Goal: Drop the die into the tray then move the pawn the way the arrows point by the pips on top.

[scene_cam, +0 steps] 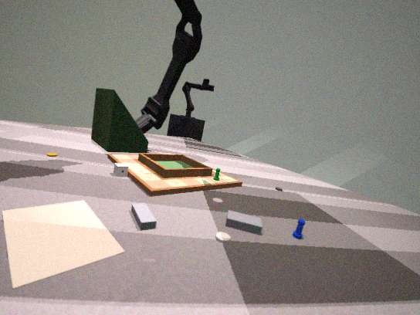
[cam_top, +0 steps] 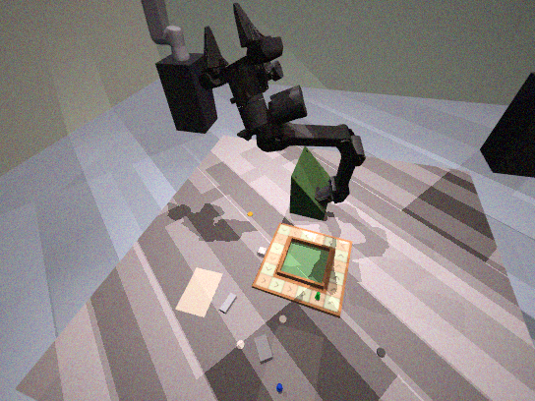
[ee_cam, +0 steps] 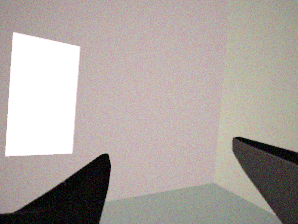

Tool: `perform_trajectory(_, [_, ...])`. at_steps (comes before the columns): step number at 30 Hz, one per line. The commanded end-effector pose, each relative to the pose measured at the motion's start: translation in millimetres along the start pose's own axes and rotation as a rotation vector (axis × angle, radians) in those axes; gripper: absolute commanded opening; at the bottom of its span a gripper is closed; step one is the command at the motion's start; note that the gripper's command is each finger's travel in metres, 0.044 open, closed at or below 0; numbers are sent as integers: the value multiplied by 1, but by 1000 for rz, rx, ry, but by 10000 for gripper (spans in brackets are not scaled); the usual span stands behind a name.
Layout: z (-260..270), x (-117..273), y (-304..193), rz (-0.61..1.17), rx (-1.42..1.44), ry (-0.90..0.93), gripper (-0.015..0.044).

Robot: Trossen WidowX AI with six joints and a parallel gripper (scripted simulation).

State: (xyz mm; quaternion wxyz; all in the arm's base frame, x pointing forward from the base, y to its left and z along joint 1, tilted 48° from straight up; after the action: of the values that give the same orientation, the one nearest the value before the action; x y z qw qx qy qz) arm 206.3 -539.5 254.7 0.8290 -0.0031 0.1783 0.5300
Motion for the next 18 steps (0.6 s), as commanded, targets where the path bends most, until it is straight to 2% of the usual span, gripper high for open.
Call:
perform_trajectory(1, [-1,1,-1,9,14,-3,374])
perform_trajectory(5, [-24,16,-27,190,283,-47,275])
perform_trajectory(11, [-72,56,-65,554,730,-82,275])
perform_trajectory(18, [-129,120,-89,1038,1159,-44,275])
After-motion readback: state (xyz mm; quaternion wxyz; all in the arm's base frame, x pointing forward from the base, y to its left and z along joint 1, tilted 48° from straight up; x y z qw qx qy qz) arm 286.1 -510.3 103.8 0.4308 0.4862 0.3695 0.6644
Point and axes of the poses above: the point midway between the two fingers, 35 mm back from their tips, its own x axis back along the fingers, its own z axis across the jaws, y = z × x, the point moved 7 cm from there along x, back along the fingers, and after that the axes turned 6 degrees about x, right-handed, at the moved point
